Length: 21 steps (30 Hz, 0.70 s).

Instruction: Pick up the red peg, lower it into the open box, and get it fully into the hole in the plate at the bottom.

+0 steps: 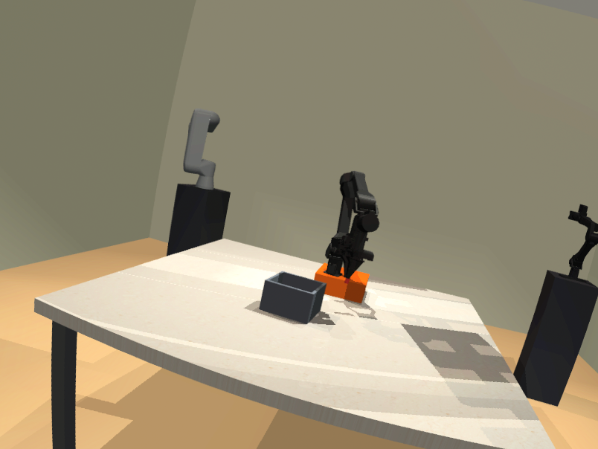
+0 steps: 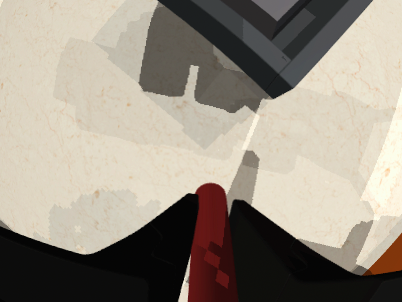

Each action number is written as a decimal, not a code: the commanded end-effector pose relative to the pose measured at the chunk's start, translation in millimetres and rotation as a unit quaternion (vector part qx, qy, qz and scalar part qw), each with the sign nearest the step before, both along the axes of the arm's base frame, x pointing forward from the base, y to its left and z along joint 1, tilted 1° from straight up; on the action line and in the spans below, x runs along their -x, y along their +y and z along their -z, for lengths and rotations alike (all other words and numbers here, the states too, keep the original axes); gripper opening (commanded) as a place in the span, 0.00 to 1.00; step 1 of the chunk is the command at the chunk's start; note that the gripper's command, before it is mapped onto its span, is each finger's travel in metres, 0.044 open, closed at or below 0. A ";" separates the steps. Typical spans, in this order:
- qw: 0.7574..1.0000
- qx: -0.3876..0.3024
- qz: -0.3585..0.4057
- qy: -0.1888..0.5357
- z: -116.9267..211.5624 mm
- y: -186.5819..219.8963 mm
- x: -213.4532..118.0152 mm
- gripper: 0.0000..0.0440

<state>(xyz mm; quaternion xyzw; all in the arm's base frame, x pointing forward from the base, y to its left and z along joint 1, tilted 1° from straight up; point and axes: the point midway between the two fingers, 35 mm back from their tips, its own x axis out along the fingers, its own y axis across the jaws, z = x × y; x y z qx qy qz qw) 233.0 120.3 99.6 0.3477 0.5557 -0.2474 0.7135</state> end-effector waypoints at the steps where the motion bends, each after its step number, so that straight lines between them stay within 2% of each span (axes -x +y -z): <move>1: 1.000 0.010 0.011 -0.011 -8.4 -15.1 -14.5 0.00; 21: 0.996 0.028 0.083 -0.034 -8.2 -79.7 -67.1 0.00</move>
